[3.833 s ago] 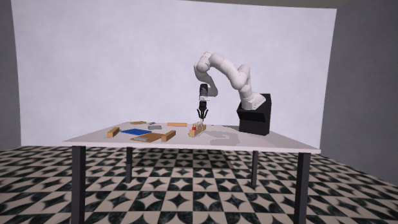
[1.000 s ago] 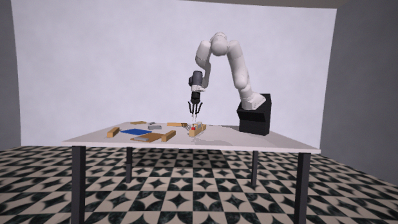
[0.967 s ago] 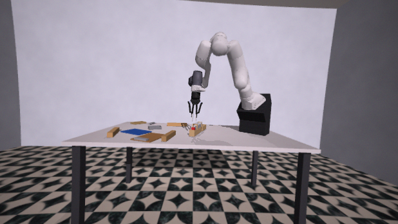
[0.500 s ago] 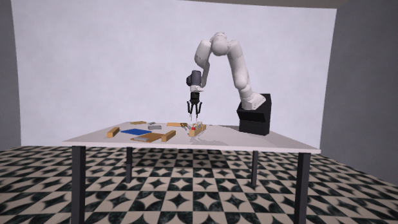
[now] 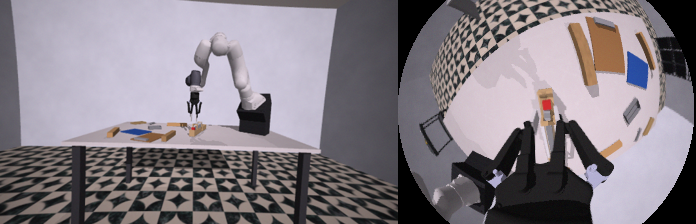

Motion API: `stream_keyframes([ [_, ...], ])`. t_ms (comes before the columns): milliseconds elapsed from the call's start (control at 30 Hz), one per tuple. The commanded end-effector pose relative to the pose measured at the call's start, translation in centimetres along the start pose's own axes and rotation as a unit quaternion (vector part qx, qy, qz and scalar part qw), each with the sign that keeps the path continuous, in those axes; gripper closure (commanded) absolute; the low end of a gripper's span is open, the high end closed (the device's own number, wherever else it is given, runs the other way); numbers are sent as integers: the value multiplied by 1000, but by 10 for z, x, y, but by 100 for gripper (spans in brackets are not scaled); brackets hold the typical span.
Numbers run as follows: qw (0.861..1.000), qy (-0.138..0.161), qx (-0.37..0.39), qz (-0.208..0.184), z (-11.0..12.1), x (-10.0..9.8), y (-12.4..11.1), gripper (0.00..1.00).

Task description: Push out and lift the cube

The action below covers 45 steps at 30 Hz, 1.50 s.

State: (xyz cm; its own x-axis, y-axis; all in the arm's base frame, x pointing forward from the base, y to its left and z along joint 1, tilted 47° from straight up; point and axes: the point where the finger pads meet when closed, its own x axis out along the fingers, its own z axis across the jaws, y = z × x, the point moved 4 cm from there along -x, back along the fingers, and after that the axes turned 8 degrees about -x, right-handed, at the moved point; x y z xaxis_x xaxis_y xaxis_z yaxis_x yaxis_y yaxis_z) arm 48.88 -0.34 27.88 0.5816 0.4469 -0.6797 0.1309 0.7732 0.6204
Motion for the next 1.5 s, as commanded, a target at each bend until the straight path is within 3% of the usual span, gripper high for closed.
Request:
stream_keyframes([
  [0, 1000, 2, 13, -2, 0, 1, 0, 75],
  [133, 1000, 2, 13, -2, 0, 6, 0, 75],
  [367, 1000, 2, 13, -2, 0, 44, 0, 75],
  [667, 1000, 2, 13, -2, 0, 48, 0, 75],
  [967, 1000, 2, 13, -2, 0, 67, 0, 75],
  [1467, 1000, 2, 13, -2, 0, 70, 0, 75],
])
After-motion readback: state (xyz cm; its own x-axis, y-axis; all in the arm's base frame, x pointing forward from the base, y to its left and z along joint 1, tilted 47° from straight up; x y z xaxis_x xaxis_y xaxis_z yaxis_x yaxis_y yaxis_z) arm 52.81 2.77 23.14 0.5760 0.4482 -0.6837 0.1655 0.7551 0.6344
